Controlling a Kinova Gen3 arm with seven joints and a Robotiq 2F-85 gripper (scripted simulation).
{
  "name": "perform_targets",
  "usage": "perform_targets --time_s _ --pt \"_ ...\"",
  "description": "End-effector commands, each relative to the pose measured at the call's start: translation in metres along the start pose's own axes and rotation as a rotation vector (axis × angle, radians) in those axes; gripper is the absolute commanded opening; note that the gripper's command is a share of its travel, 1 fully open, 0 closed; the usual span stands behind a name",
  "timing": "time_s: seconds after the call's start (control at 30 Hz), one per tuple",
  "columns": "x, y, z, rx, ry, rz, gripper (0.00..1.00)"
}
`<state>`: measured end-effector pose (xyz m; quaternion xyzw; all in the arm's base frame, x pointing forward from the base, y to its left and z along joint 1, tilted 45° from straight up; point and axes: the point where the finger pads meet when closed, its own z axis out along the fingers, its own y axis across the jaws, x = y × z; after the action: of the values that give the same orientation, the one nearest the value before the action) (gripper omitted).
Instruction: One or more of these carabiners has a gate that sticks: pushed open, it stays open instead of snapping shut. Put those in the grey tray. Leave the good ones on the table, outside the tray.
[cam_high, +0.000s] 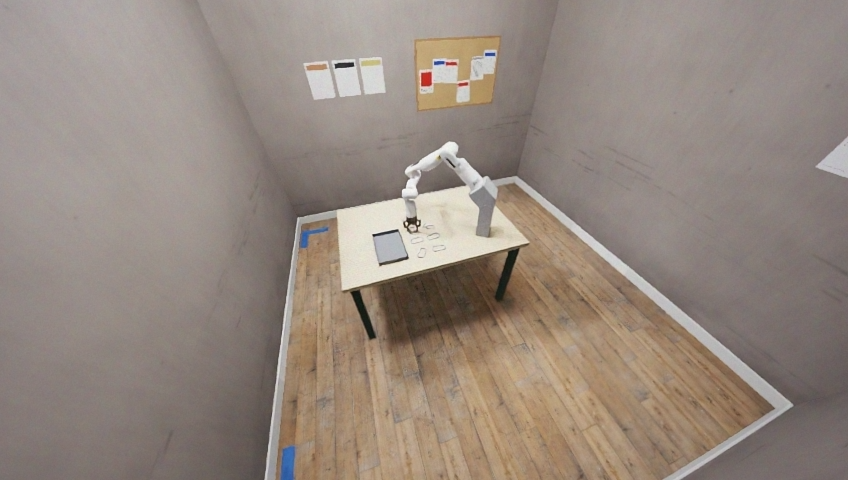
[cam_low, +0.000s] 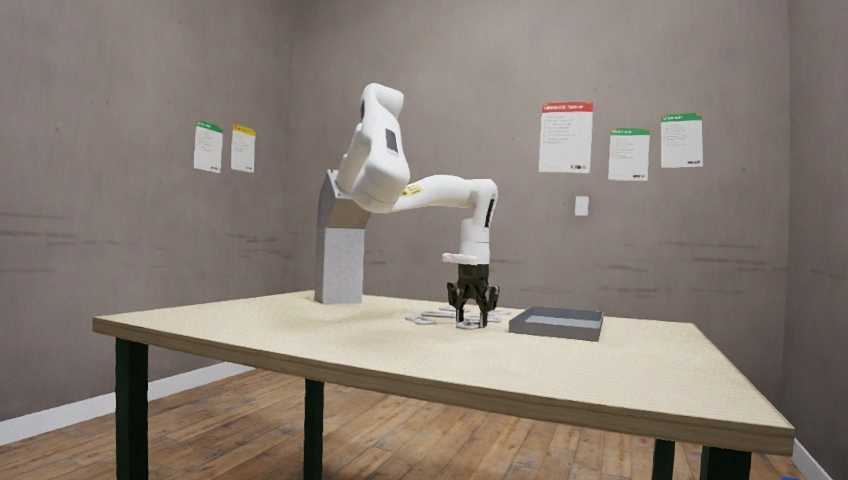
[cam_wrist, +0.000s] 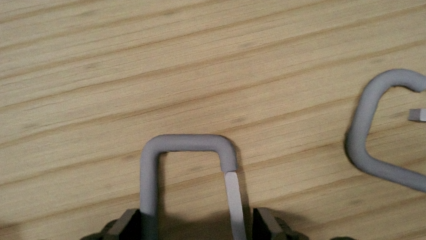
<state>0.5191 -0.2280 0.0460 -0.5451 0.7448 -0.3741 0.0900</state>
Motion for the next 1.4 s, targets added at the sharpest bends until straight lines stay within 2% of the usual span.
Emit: perform_targets --time_s 0.0,0.33,0.37,0.9,0.93,1.37 --pt "0.0004 -0.0006 0.0005 0.001 0.001 0.001 0.67" --pt "0.0004 -0.0006 0.0005 0.001 0.001 0.001 0.67" --pt "0.0000 -0.0005 -0.0003 0.001 0.000 0.000 0.63" --pt "0.0000 -0.0005 -0.0003 0.001 0.000 0.000 0.63" --pt "-0.0004 -0.0004 -0.0011 0.001 -0.001 -0.002 0.59" --pt "-0.0004 -0.0004 -0.0011 0.001 -0.001 -0.002 0.59"
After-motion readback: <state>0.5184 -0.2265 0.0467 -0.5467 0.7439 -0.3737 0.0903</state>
